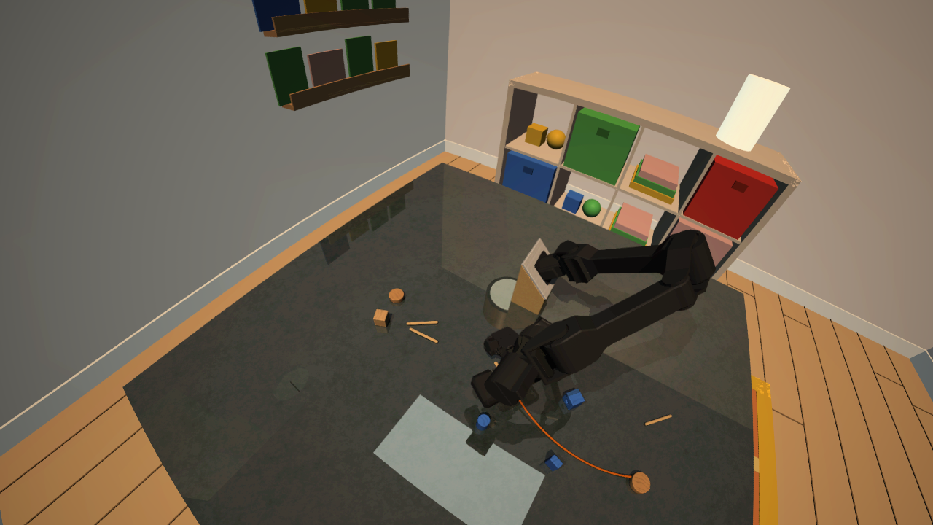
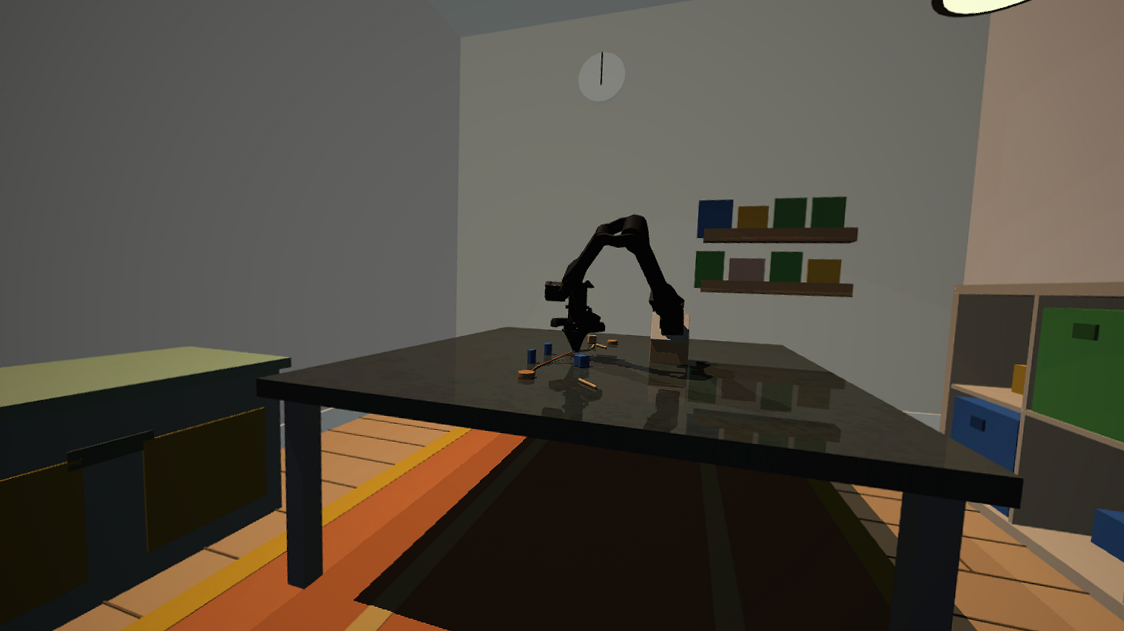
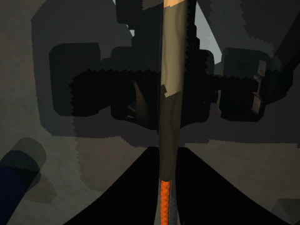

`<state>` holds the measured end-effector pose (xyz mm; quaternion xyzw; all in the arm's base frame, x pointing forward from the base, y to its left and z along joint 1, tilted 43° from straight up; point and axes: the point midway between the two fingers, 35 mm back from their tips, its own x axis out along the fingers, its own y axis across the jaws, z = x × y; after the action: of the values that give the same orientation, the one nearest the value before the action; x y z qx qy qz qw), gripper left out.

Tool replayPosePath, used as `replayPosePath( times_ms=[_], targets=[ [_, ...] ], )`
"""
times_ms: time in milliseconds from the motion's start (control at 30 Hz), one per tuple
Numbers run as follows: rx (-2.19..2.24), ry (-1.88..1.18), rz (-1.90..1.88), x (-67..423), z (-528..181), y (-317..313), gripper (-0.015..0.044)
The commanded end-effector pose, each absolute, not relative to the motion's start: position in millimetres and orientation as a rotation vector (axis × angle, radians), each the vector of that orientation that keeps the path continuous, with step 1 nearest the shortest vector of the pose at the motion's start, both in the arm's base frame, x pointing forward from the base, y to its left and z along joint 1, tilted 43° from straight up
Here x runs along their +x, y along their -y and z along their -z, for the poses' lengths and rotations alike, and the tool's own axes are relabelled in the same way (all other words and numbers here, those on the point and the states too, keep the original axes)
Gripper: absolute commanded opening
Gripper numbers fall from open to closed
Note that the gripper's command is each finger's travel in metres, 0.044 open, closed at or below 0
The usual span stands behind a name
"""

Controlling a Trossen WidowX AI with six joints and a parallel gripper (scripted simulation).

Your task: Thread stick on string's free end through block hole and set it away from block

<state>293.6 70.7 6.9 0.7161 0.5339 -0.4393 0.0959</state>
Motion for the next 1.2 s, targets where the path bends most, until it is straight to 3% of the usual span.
replayPosePath(
  times_ms=[0,1167],
  targets=[
    [2.117,-1.579,1.298,294,-11,-67,0.0],
    [2.124,-1.582,1.299,291,-37,-43,0.0]
  ],
)
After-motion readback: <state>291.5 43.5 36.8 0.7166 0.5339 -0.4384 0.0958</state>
